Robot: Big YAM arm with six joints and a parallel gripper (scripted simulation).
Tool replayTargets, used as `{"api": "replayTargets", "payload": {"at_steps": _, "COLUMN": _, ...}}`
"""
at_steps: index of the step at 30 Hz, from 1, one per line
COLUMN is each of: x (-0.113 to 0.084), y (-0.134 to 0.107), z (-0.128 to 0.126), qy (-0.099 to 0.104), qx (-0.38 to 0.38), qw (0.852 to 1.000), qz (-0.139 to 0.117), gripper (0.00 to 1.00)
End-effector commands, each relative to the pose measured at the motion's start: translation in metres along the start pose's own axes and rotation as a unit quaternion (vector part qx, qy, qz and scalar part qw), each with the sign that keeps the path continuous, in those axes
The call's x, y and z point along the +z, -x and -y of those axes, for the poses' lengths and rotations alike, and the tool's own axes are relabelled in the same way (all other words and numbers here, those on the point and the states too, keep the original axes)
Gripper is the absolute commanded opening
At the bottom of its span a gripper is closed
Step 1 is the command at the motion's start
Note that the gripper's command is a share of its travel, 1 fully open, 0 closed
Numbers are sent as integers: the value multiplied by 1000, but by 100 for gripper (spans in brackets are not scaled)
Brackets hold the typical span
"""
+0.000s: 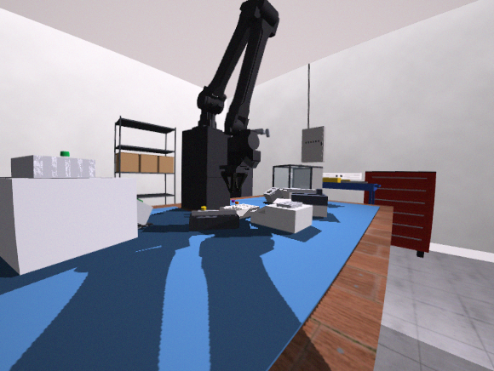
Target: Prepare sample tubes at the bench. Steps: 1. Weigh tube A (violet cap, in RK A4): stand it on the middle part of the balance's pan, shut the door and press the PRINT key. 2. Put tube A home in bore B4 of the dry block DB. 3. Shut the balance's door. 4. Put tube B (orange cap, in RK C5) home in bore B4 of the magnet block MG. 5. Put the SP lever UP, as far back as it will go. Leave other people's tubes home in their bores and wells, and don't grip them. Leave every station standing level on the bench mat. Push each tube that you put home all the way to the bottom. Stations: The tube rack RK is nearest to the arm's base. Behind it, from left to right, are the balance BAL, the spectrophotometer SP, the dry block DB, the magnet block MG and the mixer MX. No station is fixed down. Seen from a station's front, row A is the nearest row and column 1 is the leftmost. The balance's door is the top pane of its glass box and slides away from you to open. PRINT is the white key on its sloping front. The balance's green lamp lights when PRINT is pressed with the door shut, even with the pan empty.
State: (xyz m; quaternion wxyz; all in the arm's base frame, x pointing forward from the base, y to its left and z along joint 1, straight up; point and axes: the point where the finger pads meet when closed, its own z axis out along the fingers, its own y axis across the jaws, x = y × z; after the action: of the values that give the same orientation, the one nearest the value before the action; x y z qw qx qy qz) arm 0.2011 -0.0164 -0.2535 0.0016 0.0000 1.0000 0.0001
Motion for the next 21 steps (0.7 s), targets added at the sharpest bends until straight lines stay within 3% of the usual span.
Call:
{"api": "replayTargets", "payload": {"at_steps": 1, "x": 9, "y": 0, "z": 1, "qy": -1, "qx": -2, "qw": 1000, "qz": 1, "gripper": 36}}
{"api": "replayTargets", "payload": {"at_steps": 13, "x": 25, "y": -1, "z": 2, "qy": -1, "qx": -2, "qw": 1000, "qz": 0, "gripper": 36}}
{"api": "replayTargets", "payload": {"at_steps": 21, "x": 20, "y": -6, "z": 0, "qy": 0, "qx": 0, "qw": 1000, "qz": -5, "gripper": 36}}
